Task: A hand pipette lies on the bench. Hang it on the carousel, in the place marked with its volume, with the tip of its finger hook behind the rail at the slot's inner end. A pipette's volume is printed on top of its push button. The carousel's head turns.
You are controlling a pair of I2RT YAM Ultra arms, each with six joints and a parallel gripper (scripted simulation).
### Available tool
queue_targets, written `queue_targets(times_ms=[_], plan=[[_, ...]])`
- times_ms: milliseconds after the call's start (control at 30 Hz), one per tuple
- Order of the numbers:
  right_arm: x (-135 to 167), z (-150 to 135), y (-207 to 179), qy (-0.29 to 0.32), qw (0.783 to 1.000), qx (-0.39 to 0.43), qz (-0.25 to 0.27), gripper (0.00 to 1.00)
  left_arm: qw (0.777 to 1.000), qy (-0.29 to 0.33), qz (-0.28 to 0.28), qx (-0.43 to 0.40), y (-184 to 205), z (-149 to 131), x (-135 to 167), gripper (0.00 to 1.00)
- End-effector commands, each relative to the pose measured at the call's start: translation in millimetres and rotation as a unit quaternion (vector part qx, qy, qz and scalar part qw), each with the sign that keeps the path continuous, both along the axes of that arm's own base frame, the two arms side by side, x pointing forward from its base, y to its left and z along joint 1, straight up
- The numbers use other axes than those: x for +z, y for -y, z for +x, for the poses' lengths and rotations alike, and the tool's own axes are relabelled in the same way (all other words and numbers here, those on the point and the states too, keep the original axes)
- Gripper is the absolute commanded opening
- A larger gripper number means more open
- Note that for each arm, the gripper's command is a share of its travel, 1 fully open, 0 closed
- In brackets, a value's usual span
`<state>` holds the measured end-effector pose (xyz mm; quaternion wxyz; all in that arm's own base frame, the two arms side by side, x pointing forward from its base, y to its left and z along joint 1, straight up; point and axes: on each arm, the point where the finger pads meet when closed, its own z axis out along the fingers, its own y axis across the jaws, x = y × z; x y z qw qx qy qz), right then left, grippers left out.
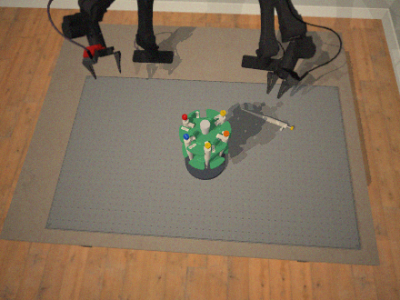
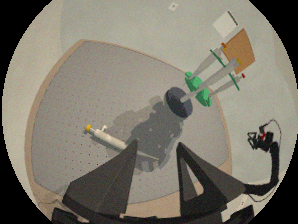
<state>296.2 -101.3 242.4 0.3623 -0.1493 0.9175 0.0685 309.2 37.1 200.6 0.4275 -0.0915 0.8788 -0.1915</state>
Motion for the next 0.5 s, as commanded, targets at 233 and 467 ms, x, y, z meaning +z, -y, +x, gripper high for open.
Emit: queue_targets(times_ms=[233,467], plan=[[10,3,2,0.022,1.000,0.005,-0.006,1.00,0.983,0.074,-0.138,0.095,45,22,1,0.49],[10,3,2,0.022,1.000,0.005,-0.006,1.00,0.983,0.074,-0.138,0.095,45,22,1,0.49]])
